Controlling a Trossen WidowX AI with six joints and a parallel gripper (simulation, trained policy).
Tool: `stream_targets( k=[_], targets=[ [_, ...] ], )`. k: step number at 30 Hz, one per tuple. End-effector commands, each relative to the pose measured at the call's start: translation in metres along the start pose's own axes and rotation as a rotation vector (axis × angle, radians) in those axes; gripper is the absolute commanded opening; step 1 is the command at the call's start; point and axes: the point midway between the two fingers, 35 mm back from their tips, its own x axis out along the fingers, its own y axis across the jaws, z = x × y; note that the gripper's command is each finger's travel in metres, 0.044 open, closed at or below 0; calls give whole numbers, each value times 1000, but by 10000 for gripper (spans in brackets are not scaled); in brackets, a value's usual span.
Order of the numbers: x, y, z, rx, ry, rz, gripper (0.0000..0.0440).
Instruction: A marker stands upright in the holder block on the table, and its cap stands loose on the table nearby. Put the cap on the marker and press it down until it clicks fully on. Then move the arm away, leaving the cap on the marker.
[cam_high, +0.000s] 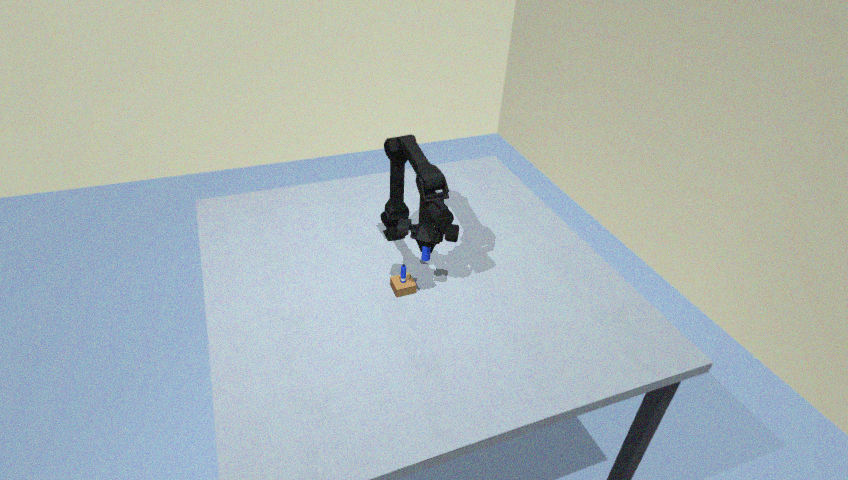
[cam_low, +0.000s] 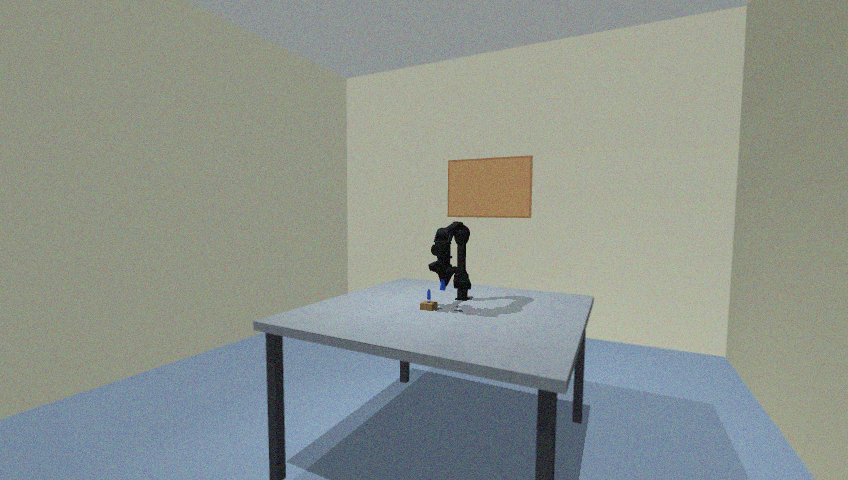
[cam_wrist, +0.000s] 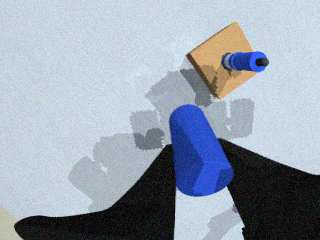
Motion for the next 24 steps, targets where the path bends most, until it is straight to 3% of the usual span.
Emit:
stream_targets(
  k=[1,24],
  targets=[
    [-6,-6,8,23,-3,2,30],
    [-13,-59,41,204,45,-16,0]
  ],
)
